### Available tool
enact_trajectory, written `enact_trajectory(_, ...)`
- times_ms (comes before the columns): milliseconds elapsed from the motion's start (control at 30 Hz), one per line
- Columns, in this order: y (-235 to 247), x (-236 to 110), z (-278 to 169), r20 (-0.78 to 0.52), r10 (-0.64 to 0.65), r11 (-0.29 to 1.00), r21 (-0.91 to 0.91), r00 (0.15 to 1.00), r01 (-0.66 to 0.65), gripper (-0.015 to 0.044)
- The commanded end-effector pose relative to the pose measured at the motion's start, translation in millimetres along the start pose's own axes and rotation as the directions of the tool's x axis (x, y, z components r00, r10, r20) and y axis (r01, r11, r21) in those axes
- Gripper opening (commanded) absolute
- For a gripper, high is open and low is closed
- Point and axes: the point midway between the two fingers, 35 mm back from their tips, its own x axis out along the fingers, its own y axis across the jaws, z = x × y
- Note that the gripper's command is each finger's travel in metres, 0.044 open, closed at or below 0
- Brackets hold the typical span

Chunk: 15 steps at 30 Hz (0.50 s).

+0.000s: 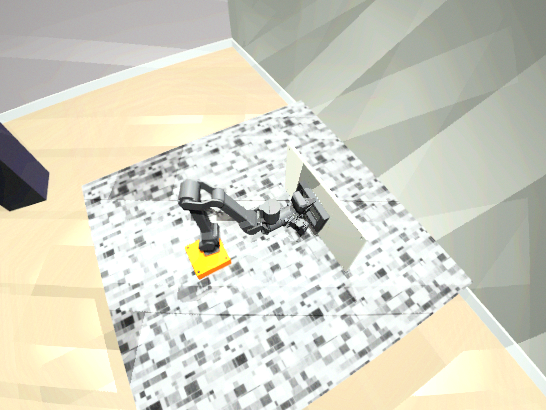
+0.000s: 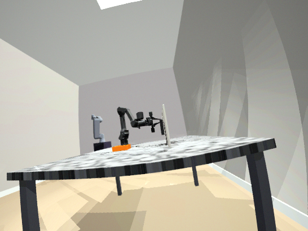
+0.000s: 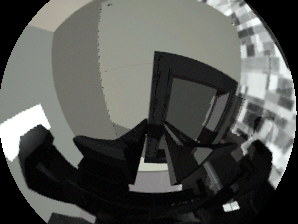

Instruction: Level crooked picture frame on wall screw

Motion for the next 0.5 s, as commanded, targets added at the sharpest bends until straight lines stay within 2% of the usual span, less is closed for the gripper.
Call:
enact_trajectory(0, 5.9, 0.8, -0.8, -0.002, 0.017, 1.0, -0.004, 1.0, -0.017, 0.0)
enact_trajectory(467, 6.8, 0.8, -2.2, -0.002, 0.017, 1.0, -0.004, 1.0, -0.017, 0.0)
